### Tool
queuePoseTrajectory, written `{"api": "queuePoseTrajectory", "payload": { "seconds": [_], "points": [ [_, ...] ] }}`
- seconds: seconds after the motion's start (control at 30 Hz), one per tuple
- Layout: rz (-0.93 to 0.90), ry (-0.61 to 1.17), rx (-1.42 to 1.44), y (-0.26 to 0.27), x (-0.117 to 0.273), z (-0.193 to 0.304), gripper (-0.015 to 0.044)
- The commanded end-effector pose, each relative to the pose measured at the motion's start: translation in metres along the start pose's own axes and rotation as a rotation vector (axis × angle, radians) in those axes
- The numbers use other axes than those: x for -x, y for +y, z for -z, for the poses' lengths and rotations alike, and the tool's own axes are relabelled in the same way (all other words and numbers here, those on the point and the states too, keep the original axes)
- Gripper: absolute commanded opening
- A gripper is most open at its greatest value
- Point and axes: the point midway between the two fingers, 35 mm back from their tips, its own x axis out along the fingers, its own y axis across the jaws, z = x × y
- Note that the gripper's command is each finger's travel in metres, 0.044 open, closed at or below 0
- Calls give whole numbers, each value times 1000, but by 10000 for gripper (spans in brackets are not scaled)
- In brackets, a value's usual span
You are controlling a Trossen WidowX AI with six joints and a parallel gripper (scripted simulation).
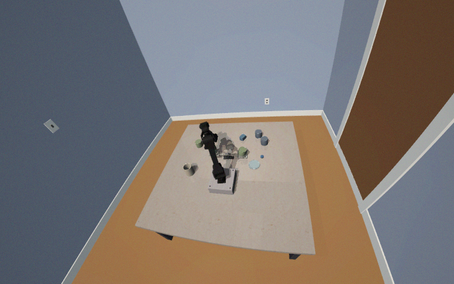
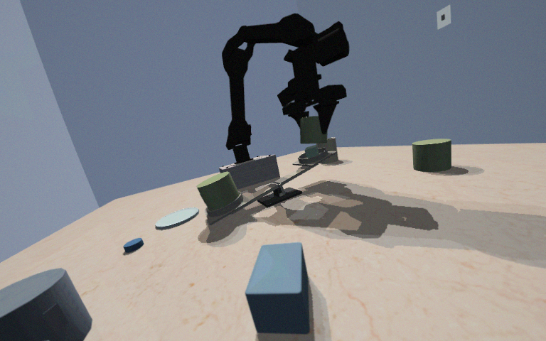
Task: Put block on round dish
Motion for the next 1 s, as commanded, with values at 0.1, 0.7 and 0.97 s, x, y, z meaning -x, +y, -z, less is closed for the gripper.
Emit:
{"api": "queuePoseTrajectory", "payload": {
  "seconds": [0.1, 0.7, 0.97],
  "points": [
    [-12, 8, -4, 0, 13, 0, 0],
    [-12, 8, -4, -3, 37, -1, 0],
    [-12, 8, -4, -5, 46, -2, 0]
  ]
}}
